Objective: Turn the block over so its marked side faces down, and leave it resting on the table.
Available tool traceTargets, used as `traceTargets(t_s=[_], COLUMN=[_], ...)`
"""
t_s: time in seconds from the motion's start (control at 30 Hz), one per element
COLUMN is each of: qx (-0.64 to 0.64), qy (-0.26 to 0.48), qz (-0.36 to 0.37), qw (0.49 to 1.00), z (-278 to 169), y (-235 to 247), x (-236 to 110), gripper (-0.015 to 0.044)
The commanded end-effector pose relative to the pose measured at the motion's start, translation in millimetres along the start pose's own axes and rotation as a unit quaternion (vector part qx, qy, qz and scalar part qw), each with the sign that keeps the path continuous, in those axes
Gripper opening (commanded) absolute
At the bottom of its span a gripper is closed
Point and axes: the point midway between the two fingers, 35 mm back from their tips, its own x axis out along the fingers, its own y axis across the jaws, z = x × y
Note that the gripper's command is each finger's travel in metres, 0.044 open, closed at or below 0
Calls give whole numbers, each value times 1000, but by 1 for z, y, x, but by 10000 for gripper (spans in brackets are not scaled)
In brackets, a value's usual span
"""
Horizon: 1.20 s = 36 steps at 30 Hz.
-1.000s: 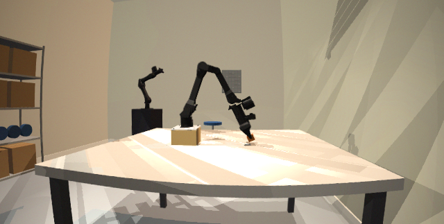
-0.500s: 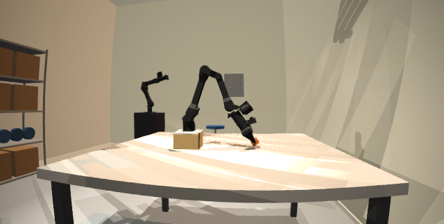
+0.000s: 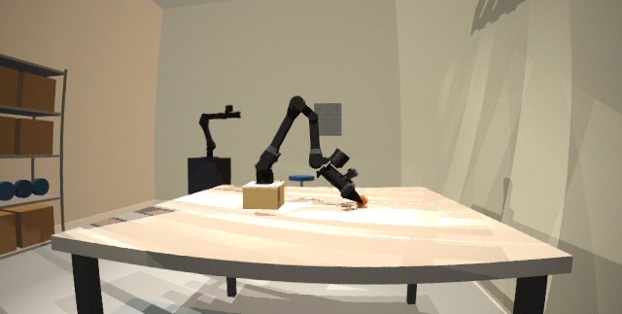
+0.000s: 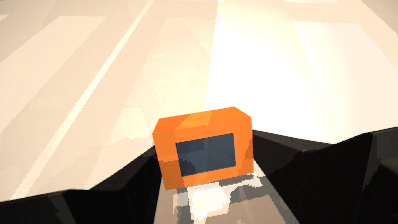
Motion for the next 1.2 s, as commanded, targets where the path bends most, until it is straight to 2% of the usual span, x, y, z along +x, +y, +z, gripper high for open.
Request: traceTargets(t_s=[0.0,0.6,1.17], qx=[-3,-9,-10], qy=[-12,-133,-143], qz=[3,2,2], qw=[1000,991,990], z=[-14,-22,-20], y=[1,0,0], x=[1,-15,-19], gripper=[0,0,0])
